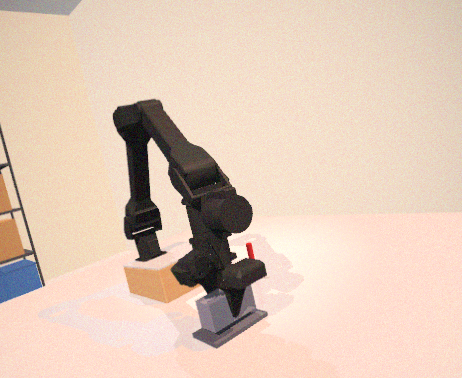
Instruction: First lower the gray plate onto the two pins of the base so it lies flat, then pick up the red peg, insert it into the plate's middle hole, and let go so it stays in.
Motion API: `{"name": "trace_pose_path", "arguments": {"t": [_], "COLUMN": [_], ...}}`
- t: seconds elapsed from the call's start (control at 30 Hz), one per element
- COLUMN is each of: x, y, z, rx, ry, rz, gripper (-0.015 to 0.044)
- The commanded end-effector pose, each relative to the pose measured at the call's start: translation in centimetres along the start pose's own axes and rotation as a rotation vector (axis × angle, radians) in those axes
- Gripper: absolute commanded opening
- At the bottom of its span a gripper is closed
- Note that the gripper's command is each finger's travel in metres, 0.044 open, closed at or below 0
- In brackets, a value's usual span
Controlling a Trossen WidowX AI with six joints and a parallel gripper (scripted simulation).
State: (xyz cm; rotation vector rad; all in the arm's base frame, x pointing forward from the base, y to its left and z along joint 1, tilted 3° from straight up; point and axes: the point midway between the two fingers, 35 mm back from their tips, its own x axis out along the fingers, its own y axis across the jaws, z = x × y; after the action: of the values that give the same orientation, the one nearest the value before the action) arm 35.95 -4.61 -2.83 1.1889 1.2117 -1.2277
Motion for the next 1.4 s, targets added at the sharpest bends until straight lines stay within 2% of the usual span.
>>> {"name": "trace_pose_path", "arguments": {"t": [0.0, 0.23, 0.8, 0.97, 1.03, 1.2, 1.37], "x": [0.6, 0.1, 0.1, -0.2, -2.2, -10.5, -11.5], "y": [-0.2, 0.0, 0.0, 0.0, 0.4, 0.3, 0.5], "z": [0.0, 0.0, 0.0, 0.0, 0.0, 0.0, 0.0], "rx": [-0.003, 0.000, 0.000, 0.000, -0.001, -0.003, -0.003], "ry": [-0.003, 0.000, 0.000, 0.000, 0.000, -0.002, -0.002], "rz": [-0.009, -0.001, -0.001, -0.001, -0.002, -0.008, -0.008], "gripper": [0.0000, 0.0000, 0.0440, 0.0440, 0.0440, 0.0440, 0.0440]}}
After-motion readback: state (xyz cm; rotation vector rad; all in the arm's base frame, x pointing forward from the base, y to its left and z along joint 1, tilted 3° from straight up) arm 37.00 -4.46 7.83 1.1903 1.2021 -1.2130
